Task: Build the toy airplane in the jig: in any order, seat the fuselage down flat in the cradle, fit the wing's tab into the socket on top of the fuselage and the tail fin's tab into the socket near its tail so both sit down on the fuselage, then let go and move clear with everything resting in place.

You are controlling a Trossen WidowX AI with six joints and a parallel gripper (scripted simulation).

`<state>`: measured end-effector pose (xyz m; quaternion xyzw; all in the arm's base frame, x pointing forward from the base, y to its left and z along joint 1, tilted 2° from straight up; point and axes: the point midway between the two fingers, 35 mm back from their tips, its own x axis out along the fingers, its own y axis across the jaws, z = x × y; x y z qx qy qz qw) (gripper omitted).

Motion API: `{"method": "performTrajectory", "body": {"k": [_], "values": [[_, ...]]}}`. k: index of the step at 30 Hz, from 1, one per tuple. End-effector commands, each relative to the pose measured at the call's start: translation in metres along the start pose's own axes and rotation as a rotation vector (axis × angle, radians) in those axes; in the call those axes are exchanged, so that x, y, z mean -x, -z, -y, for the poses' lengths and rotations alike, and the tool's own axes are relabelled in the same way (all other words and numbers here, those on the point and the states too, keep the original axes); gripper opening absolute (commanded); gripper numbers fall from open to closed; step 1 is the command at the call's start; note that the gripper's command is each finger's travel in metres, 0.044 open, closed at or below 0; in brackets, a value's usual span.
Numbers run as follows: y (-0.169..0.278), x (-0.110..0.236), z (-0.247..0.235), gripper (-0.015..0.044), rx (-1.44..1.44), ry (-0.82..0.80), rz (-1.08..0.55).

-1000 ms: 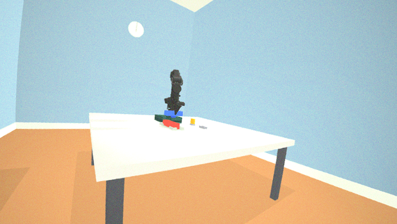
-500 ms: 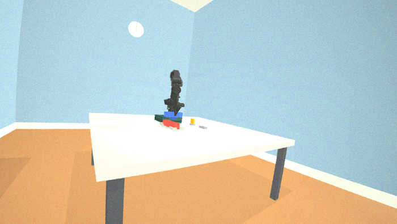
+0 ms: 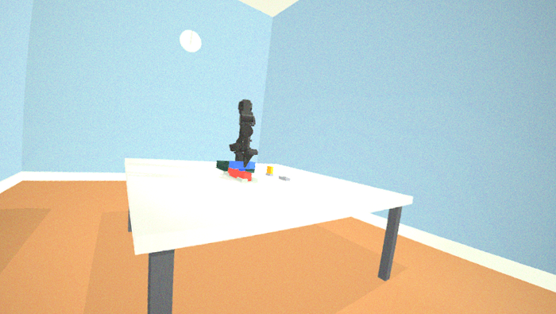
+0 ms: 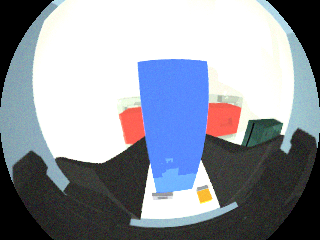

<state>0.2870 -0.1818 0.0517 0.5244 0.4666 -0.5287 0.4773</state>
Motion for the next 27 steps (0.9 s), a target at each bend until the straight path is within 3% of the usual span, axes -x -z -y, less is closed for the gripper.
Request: {"method": "performTrajectory", "body": {"k": [1, 10, 15, 27], "values": [[-0.0005, -0.0067, 0.0014, 0.0196, -0.001, 0.004, 0.005], [0.0004, -0.0048, 0.0008, 0.0163, 0.0, 0.002, -0.001], [0.0004, -0.0048, 0.0008, 0.0032, 0.0, 0.002, -0.001], [0.0004, -0.0048, 0.0008, 0.0347, 0.0, 0.002, -0.001]]}}
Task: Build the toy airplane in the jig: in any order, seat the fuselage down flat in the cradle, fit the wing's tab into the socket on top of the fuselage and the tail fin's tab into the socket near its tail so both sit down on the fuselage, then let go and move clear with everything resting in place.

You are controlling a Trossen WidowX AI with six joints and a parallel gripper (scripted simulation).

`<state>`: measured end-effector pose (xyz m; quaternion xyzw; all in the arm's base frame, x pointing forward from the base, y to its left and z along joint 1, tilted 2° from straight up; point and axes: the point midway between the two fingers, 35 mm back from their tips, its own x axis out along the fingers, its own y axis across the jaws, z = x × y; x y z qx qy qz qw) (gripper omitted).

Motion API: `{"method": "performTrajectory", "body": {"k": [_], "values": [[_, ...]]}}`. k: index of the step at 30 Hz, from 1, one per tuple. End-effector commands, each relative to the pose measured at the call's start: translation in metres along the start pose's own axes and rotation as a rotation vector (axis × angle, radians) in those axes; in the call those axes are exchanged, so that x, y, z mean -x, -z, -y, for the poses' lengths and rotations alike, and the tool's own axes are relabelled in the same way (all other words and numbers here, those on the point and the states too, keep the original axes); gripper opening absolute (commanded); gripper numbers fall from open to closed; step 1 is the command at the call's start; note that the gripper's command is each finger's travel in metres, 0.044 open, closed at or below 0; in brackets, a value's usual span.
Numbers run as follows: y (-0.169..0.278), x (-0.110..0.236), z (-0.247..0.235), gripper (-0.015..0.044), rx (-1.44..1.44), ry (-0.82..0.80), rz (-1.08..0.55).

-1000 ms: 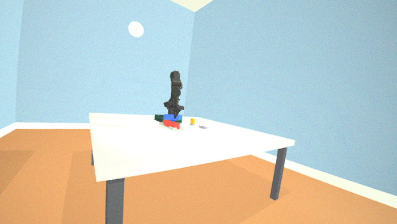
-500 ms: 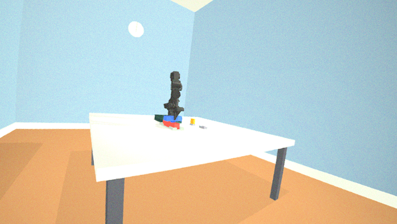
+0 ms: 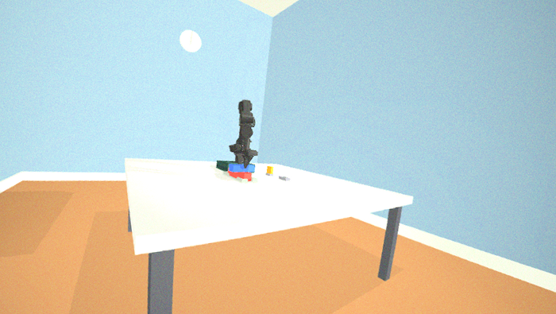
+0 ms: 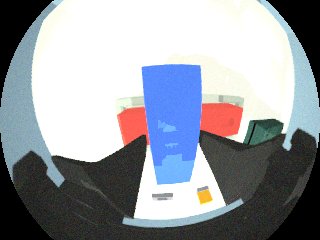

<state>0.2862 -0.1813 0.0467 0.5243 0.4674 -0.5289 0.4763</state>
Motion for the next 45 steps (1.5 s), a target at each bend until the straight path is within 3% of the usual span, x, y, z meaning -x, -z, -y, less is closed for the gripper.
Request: {"method": "performTrajectory", "body": {"k": [1, 4, 13, 20, 27, 45], "values": [[0.0, 0.0, 0.0, 0.0373, 0.0, 0.0, 0.0], [0.0, 0.0, 0.0, 0.044, 0.0, 0.0, 0.0], [0.0, 0.002, 0.0, 0.044, 0.0, 0.0, 0.0], [0.001, 0.083, 0.0, 0.044, 0.0, 0.001, 0.006], [0.0, 0.085, -0.002, 0.044, 0.016, 0.001, 0.006], [0.0, 0.082, -0.004, 0.044, 1.649, 0.006, 0.004]]}}
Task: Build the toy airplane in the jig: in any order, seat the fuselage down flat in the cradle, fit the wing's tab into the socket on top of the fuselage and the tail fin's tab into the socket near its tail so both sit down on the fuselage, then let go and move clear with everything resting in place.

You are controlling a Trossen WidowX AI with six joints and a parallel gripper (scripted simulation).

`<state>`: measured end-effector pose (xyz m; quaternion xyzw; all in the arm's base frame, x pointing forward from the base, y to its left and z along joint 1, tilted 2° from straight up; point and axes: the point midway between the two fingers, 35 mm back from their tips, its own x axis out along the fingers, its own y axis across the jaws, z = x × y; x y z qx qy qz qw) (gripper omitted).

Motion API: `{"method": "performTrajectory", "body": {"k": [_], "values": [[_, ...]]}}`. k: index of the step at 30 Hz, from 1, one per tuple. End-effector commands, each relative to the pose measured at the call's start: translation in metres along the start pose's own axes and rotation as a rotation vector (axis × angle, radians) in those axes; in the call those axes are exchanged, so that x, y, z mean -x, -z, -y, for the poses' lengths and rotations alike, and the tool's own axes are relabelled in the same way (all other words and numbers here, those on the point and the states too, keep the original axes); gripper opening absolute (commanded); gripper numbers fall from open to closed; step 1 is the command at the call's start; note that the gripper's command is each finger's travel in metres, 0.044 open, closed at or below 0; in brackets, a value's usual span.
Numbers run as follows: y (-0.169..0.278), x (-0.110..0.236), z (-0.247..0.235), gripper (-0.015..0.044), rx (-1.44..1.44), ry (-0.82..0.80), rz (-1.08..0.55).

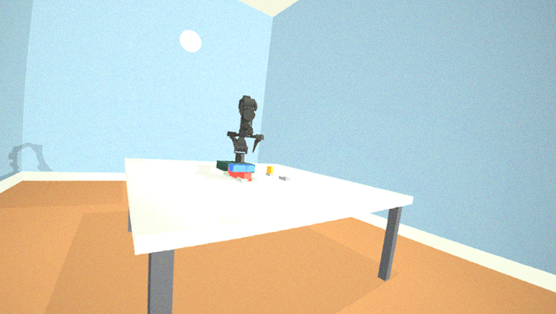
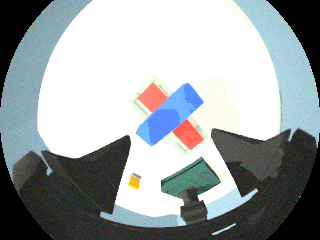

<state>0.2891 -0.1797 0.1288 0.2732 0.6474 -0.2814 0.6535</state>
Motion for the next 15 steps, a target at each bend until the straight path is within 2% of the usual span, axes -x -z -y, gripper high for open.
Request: {"method": "performTrajectory", "body": {"k": [1, 15], "values": [[-0.0016, 0.0001, -0.0001, 0.044, 0.791, 0.006, 0.001], [-0.0016, 0.0001, -0.0001, 0.044, 0.791, 0.006, 0.001]]}}
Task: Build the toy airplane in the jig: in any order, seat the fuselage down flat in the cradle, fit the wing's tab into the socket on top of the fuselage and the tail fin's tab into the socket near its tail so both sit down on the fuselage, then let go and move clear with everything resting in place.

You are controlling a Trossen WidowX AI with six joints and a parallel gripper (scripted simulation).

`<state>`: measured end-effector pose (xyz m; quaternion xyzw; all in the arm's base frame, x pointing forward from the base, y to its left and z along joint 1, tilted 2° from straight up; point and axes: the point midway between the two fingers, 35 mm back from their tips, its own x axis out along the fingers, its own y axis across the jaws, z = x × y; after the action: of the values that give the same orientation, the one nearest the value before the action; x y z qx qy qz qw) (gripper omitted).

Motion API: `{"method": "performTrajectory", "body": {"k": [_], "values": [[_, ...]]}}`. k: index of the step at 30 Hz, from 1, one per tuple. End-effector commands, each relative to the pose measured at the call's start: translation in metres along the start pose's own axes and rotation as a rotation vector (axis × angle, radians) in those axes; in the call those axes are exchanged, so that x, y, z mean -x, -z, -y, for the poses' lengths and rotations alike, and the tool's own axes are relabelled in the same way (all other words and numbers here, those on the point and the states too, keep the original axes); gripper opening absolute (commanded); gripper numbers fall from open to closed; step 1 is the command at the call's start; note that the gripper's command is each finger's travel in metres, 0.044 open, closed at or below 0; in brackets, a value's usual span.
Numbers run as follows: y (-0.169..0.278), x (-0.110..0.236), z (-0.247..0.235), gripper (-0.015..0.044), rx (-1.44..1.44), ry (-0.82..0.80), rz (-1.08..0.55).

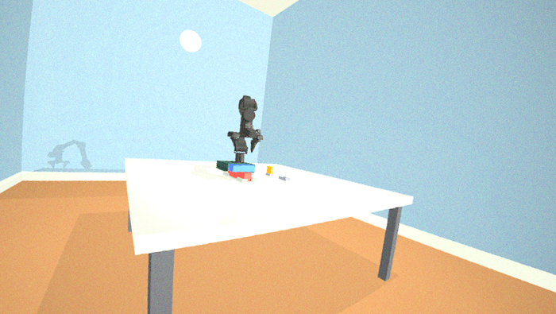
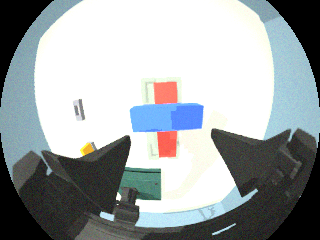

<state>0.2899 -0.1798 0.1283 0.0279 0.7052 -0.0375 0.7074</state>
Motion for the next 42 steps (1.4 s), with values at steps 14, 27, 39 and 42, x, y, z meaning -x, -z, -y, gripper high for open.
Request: {"method": "performTrajectory", "body": {"k": [14, 27, 39, 42], "values": [[0.005, 0.006, -0.123, 0.044, 0.077, -0.007, 0.004], [0.108, 0.002, -0.271, 0.044, 0.081, -0.022, -0.009], [0.115, -0.047, -0.277, 0.044, 0.078, -0.023, -0.01], [0.116, -0.056, -0.276, 0.044, 0.078, -0.023, -0.01]]}}
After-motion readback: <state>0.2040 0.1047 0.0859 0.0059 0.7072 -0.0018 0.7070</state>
